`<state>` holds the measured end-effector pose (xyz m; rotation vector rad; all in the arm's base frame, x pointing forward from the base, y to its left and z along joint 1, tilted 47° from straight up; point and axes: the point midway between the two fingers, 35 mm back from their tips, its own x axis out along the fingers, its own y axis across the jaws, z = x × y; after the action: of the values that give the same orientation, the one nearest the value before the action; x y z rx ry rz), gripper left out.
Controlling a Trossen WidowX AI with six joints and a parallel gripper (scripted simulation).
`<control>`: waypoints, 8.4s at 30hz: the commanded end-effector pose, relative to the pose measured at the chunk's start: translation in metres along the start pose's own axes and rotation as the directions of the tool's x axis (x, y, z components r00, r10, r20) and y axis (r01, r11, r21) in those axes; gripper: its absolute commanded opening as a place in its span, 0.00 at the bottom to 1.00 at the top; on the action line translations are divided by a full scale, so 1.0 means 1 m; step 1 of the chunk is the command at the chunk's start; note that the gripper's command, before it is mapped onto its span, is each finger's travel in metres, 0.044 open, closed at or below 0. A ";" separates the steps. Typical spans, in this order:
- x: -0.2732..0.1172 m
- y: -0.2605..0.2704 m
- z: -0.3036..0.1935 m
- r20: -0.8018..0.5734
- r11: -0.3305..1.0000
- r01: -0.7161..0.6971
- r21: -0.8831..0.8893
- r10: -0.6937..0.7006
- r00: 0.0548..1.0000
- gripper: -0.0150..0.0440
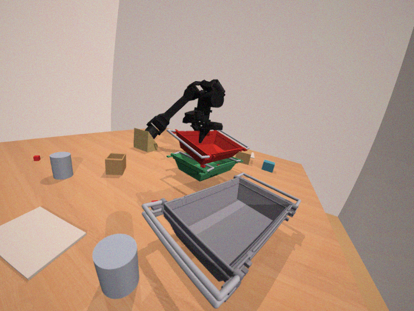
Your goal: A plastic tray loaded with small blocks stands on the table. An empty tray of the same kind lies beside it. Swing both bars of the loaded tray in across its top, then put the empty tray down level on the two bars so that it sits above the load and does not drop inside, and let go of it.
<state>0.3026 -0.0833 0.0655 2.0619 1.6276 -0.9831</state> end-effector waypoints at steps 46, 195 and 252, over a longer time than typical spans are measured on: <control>0.012 -0.007 -0.004 -0.002 1.000 0.024 0.003 -0.024 1.000 0.25; 0.027 -0.012 -0.006 -0.003 1.000 0.025 0.003 -0.025 1.000 0.25; 0.020 -0.011 -0.006 -0.003 1.000 0.016 0.009 -0.016 1.000 1.00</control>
<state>0.2957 -0.0569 0.0539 2.0561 1.6568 -0.9929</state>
